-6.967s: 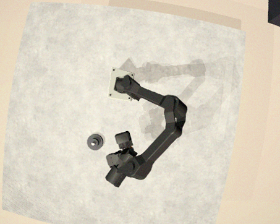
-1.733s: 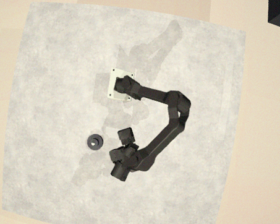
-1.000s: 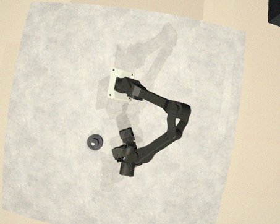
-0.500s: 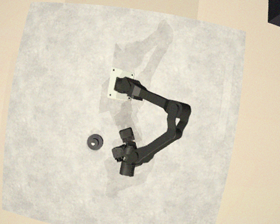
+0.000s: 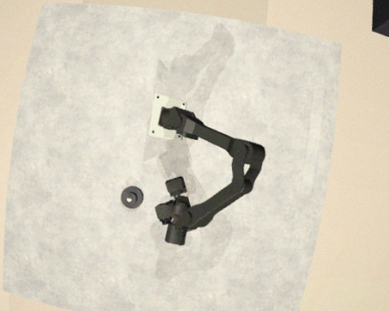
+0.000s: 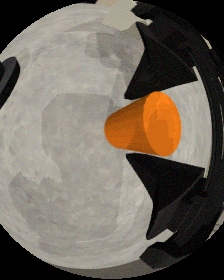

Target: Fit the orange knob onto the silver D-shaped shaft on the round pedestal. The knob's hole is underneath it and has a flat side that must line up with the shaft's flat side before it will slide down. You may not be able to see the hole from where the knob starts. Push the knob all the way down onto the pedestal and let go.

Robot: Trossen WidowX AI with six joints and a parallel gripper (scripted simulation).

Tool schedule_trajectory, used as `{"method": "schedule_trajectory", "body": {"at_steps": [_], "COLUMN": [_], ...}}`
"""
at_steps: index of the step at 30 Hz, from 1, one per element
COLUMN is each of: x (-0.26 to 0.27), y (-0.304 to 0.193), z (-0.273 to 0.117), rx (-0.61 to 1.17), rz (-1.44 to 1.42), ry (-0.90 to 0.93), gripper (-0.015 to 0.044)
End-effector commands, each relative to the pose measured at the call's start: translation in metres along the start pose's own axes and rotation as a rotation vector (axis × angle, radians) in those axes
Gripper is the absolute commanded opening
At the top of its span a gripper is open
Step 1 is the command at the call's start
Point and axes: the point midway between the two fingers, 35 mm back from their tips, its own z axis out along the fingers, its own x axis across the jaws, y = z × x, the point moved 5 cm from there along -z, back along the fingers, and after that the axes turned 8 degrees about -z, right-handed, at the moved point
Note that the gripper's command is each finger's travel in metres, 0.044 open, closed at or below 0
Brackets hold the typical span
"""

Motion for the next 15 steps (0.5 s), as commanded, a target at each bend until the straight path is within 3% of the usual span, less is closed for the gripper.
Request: {"method": "schedule_trajectory", "body": {"at_steps": [1, 5, 15], "x": [0.002, -0.001, 0.0], "y": [0.004, 0.001, 0.001], "z": [-0.036, -0.078, -0.063], "rx": [-0.014, -0.011, -0.011], "rz": [-0.002, -0.001, -0.001], "ry": [0.011, 0.016, 0.016], "gripper": [0.0345, 0.044, 0.044]}}
